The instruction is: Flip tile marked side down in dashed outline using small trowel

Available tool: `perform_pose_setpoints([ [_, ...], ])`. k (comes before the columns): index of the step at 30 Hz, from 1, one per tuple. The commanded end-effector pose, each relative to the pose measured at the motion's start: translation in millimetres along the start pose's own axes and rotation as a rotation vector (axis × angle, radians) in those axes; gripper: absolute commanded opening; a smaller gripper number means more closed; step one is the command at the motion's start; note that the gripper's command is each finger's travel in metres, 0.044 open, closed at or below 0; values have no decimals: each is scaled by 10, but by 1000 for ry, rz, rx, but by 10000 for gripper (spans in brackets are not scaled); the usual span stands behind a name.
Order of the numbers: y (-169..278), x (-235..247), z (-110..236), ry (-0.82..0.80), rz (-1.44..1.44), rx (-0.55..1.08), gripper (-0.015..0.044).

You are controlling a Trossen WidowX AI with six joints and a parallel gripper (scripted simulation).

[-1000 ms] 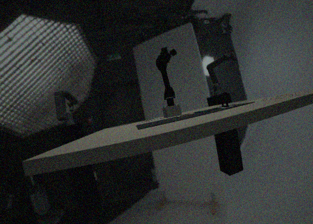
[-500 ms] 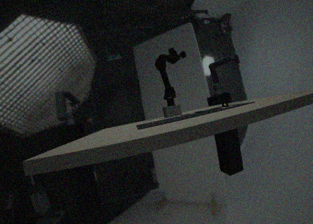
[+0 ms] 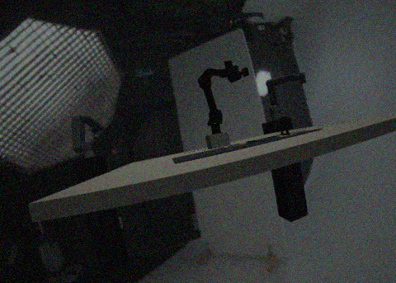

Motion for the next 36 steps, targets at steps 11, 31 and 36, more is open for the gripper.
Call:
perform_pose_setpoints([
  [11, 374, -928, -160, 216, -66, 149, 270],
  [31, 947, -2410, 67, 595, -317, 361, 270],
  [36, 1124, -2768, 226, 697, -396, 411, 270],
])
Point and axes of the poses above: the point midway between the two fingers, 35 mm back from their tips, its own z axis back along the fingers, its own x axis across the jaws, y = z × x, the point moved 3 cm from there along z, back along the fingers, and after that the axes turned 5 degrees about -z, right-handed, at the moved point
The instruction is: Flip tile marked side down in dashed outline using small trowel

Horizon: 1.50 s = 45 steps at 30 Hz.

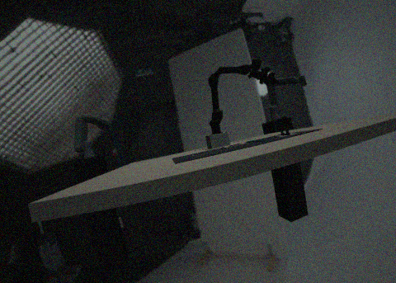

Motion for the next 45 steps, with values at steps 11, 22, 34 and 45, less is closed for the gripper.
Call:
perform_pose_setpoints([
  [11, 182, -1141, -231, 255, -233, 155, 270],
  [22, 375, -1971, -207, 421, -450, 238, 270],
  [34, 690, -2795, -57, 593, -697, 311, 270],
  [45, 995, -3458, 186, 774, -969, 375, 270],
])
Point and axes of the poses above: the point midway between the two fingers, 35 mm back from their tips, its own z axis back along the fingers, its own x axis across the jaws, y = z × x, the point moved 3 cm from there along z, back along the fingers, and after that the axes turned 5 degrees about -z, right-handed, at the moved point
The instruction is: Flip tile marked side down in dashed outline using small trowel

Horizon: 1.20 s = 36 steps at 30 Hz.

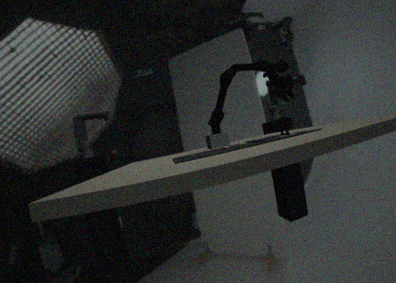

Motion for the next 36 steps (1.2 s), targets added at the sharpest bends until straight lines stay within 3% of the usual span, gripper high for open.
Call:
perform_pose_setpoints([
  [1, -124, -282, -125, 70, -118, 39, 270],
  [21, -452, -1464, -382, 342, -602, 172, 270],
  [36, -435, -1535, -500, 352, -620, 176, 270],
])
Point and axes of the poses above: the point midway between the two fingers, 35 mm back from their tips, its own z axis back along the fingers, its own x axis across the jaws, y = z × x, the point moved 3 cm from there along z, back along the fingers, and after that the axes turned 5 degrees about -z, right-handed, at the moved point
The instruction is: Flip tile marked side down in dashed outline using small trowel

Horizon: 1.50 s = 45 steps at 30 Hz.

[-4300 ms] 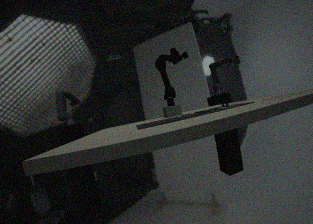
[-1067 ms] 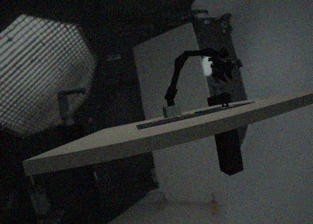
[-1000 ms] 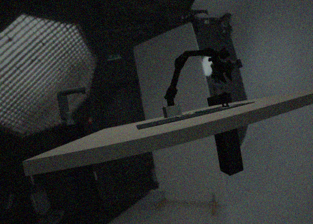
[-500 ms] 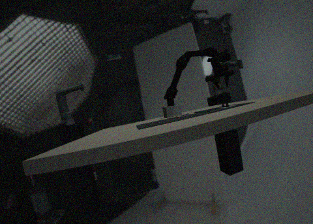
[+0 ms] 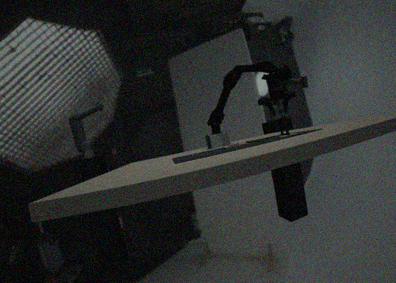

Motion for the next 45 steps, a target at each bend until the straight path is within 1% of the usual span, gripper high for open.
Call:
perform_pose_setpoints([
  [1, -4, -7, -96, 9, -7, 2, 270],
  [22, -4, -8, -407, 8, -7, 3, 270],
  [27, -4, -8, -407, 8, -7, 3, 139],
  [28, -4, -8, -407, 8, -7, 3, 132],
  [45, -4, -8, -407, 8, -7, 3, 130],
])
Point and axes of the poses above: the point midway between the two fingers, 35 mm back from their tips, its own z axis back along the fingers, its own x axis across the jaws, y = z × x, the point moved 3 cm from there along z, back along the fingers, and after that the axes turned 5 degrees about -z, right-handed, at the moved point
